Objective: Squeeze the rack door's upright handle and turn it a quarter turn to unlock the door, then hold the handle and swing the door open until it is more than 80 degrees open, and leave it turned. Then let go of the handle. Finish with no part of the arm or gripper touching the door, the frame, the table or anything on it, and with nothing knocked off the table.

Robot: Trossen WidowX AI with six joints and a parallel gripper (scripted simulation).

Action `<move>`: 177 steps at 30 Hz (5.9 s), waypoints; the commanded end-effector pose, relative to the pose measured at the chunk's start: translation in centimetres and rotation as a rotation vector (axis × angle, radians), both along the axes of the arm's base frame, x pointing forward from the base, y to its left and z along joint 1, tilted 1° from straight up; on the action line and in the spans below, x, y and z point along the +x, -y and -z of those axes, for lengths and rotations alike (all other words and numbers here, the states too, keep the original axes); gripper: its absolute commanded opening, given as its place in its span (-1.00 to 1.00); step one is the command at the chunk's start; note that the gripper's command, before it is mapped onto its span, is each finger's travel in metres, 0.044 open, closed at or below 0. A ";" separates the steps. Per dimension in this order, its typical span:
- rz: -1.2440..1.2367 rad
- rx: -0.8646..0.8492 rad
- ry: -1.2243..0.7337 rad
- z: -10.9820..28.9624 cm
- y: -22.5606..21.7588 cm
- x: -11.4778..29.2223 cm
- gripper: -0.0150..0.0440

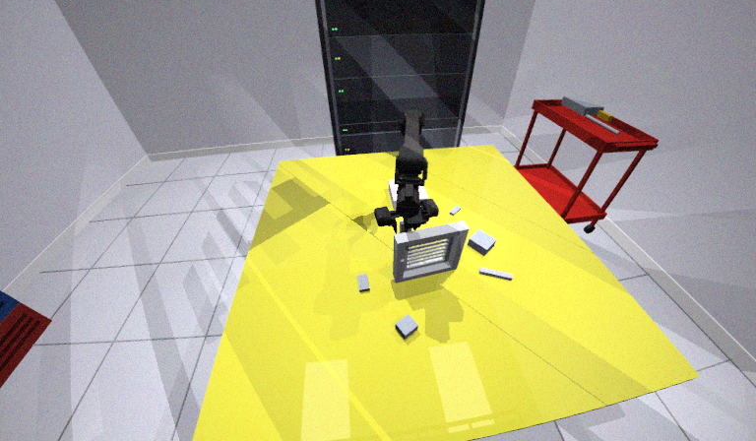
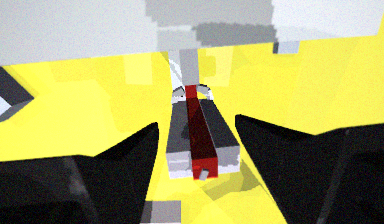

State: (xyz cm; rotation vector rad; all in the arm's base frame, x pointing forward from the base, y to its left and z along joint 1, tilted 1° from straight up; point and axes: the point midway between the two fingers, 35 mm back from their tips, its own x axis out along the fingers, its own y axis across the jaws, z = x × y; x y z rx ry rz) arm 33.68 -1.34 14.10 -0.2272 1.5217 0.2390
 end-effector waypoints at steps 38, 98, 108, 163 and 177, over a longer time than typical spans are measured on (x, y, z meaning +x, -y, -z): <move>0.610 0.026 -0.005 0.3 -0.1 0.0 -0.43; 1.345 0.053 -0.016 0.3 -0.1 0.0 0.49; 0.850 0.035 -0.008 0.3 0.0 0.0 0.49; -1.749 -0.061 0.028 0.3 -0.1 0.0 0.49; -1.749 -0.061 0.028 0.3 -0.1 0.0 0.36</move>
